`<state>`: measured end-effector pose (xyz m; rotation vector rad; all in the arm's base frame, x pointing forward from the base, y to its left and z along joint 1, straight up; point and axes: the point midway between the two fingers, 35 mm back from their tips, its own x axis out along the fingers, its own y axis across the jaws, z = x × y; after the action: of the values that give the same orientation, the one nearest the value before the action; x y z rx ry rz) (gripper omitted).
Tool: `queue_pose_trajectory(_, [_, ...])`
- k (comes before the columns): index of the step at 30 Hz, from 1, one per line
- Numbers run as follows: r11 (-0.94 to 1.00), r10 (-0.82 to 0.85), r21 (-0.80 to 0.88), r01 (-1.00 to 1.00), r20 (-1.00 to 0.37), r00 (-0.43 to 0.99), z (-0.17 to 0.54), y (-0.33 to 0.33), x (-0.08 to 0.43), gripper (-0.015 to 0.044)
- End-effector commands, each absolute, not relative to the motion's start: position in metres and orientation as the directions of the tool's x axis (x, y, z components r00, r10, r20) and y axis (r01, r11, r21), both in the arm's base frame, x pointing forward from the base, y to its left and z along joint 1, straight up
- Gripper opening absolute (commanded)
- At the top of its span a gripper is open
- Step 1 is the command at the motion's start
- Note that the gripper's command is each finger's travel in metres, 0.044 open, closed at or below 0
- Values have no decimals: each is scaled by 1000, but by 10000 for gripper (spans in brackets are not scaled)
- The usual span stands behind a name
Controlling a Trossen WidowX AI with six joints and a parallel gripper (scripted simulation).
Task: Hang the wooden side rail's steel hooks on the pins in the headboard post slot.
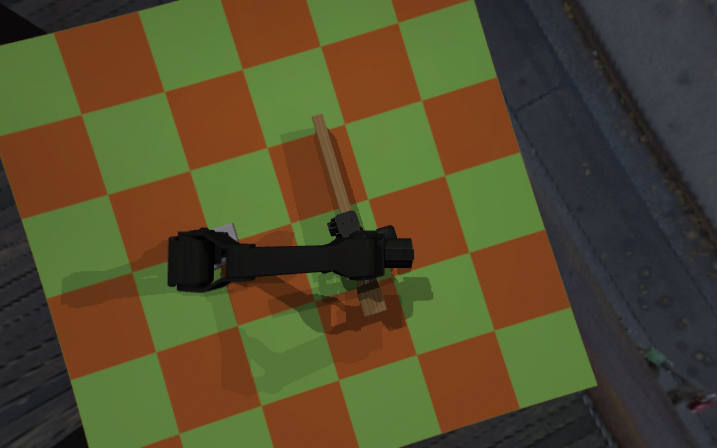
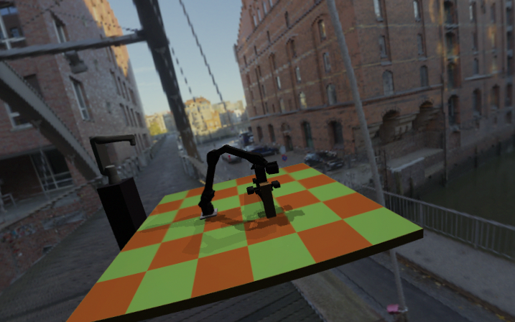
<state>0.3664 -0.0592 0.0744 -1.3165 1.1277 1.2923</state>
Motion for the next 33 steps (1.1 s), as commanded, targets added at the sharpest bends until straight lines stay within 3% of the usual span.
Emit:
queue_pose_trajectory(1, [-135,0,-26,-990,-1000,26,77,-60,368,0])
queue_pose_trajectory(33, [-135,0,-26,-990,-1000,26,76,-64,368,0])
